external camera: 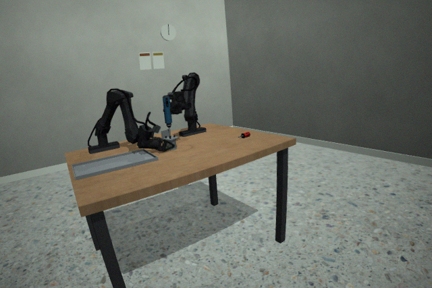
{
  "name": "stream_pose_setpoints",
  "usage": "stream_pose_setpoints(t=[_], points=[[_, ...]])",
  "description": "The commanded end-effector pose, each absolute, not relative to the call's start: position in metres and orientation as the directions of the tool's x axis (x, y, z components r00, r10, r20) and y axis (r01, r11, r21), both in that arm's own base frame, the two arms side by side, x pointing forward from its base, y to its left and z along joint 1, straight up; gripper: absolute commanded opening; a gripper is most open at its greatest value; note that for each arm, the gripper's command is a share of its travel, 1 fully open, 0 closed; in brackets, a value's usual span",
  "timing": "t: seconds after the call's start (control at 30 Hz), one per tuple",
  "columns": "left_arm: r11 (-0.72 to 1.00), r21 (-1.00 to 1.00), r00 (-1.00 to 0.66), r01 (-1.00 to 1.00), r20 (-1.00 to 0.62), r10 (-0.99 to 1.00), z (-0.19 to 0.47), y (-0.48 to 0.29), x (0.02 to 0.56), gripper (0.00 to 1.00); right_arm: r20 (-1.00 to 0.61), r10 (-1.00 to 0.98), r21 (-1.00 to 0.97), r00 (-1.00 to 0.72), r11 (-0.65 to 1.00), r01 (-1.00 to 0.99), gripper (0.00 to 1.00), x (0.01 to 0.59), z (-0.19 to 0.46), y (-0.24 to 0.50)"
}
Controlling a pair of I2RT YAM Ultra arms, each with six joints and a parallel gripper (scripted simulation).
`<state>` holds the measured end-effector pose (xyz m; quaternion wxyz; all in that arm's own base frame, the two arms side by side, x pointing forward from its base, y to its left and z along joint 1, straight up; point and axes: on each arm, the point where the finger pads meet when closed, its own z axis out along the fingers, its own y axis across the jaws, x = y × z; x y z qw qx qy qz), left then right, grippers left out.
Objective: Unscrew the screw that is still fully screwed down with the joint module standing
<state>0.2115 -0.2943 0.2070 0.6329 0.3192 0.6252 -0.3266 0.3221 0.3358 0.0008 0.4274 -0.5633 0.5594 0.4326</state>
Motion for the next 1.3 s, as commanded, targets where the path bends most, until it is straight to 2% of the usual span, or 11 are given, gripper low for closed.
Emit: stream_pose_setpoints(t=[0.0, 1.27], points=[[0.582, -0.008, 0.045, 0.813, -0.996, -0.078, 0.227, -0.297, 0.213, 0.42, -0.97, -0.242, -0.021, 0.021, -0.001, -1.0, 0.59, 0.328, 0.016, 0.333], [0.582, -0.008, 0.045, 0.813, -0.996, -0.077, 0.225, -0.297, 0.213, 0.42, -0.97, -0.241, -0.021, 0.02, -0.001, -1.0, 0.59, 0.328, 0.016, 0.333]])
